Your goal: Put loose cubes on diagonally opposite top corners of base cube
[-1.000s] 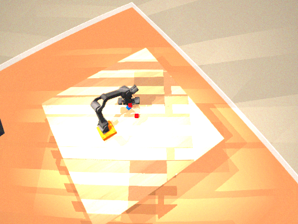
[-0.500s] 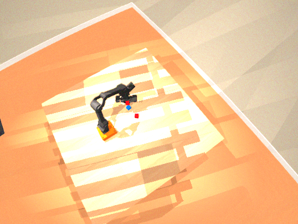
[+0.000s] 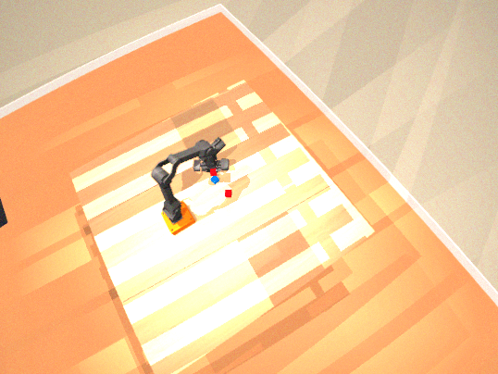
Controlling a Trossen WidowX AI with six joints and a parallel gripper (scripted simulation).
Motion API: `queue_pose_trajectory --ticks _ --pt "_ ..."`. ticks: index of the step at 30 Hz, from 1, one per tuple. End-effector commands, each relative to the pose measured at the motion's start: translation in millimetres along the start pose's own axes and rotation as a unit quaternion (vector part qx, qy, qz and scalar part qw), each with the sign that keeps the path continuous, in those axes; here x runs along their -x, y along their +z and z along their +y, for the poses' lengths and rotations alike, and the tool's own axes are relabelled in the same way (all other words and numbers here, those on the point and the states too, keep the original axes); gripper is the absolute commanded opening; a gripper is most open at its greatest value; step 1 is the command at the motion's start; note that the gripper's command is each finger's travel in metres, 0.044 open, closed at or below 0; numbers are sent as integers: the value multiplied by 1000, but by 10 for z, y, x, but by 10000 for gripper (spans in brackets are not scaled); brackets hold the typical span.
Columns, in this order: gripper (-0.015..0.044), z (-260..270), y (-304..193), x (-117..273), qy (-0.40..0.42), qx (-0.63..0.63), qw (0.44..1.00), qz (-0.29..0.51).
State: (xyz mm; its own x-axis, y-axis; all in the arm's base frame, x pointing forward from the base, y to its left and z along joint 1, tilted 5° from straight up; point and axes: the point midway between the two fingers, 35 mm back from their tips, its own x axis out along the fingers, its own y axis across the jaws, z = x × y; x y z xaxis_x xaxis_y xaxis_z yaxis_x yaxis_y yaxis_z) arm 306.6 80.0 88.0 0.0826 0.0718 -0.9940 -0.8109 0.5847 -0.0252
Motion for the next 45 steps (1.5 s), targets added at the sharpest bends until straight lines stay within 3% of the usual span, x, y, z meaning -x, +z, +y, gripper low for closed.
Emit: queue_pose_trajectory --ticks 1,31,35,45 --pt "105 1 -9 -109 1 -2 1000 3" --pt "105 2 -11 -199 1 -3 1000 3" --pt "205 2 -11 -199 1 -3 1000 3" --pt "205 6 -11 -95 2 -1 1000 3"
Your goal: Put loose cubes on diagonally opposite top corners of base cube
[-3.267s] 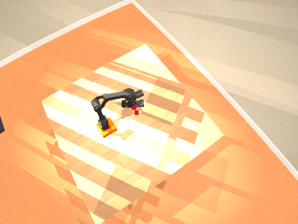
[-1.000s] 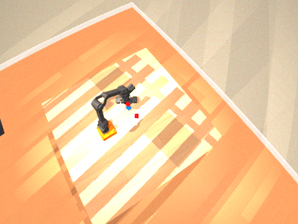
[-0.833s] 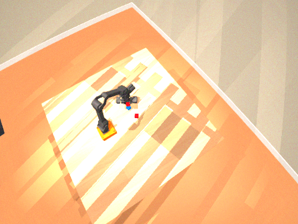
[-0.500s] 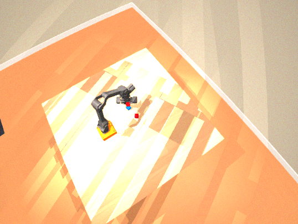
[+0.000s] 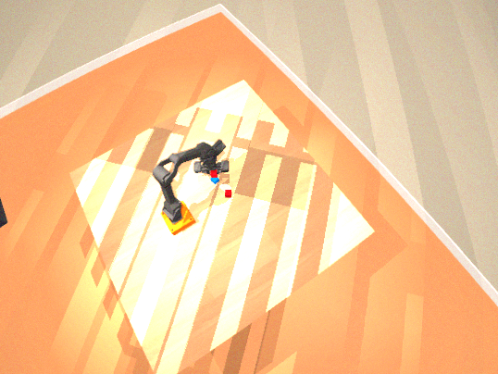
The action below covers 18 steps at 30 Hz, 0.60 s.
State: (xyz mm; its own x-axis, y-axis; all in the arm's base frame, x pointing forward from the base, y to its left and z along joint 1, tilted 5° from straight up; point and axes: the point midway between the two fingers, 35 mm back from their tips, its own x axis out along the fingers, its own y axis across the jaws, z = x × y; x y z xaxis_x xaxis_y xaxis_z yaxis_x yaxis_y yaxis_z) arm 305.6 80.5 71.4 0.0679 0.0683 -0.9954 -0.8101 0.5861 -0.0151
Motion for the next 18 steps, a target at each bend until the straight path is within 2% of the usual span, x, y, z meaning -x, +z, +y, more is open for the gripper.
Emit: queue_pose_trajectory --ticks 1,18 --pt "205 -9 8 80 -3 0 1000 -3" --pt "205 -8 8 275 -3 0 1000 -3"
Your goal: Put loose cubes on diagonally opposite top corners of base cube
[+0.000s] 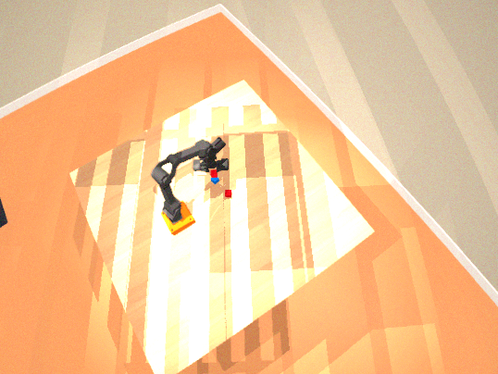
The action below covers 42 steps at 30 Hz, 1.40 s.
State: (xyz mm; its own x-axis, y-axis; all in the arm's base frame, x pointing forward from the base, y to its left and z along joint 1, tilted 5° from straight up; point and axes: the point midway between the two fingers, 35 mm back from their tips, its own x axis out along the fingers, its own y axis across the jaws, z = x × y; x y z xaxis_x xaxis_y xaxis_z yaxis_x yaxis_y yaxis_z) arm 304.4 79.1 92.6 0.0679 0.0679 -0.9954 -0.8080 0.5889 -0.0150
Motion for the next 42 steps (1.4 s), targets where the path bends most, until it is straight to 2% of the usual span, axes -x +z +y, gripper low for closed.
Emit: queue_pose_trajectory --ticks 1,5,7,8,25,29,31,37,42 --pt "205 -5 6 62 -2 2 1000 -3" --pt "205 -5 6 62 -2 2 1000 -3" --pt "258 -44 -27 53 -3 -2 1000 -3" --pt "265 -94 -66 73 -4 -5 1000 -5" --pt "265 -783 -1037 459 -8 -34 999 1" --pt "265 -798 -1077 473 -7 -35 999 2" --pt "265 -804 -1074 414 -7 -35 999 2" --pt "265 -810 -1077 -93 -7 -35 999 2" --pt "265 -805 -1080 -150 -7 -35 999 2"
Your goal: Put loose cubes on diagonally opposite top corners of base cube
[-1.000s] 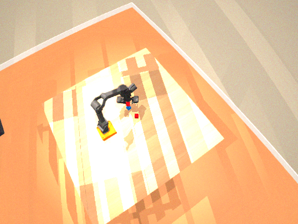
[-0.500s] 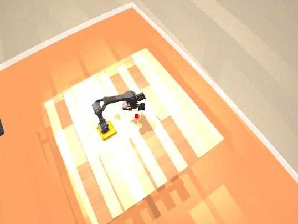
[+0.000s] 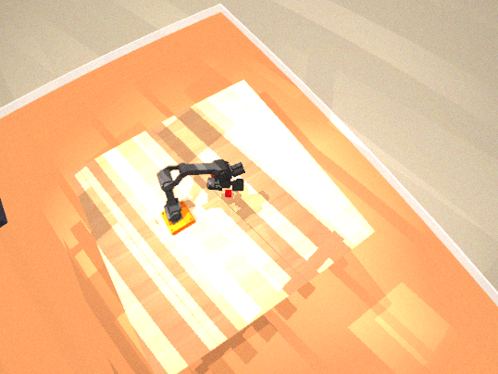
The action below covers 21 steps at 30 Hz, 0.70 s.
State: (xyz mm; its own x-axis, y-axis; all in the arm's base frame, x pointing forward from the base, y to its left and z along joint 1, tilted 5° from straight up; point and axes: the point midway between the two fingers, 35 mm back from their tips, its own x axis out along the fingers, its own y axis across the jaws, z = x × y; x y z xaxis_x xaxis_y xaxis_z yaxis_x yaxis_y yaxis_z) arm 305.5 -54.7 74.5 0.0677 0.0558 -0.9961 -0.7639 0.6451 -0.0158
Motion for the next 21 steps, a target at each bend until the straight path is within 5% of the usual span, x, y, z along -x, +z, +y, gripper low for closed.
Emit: queue_pose_trajectory --ticks 1,21 --pt "265 -10 10 -69 -4 1 1000 -3" --pt "265 -15 13 -400 -3 1 1000 -3"
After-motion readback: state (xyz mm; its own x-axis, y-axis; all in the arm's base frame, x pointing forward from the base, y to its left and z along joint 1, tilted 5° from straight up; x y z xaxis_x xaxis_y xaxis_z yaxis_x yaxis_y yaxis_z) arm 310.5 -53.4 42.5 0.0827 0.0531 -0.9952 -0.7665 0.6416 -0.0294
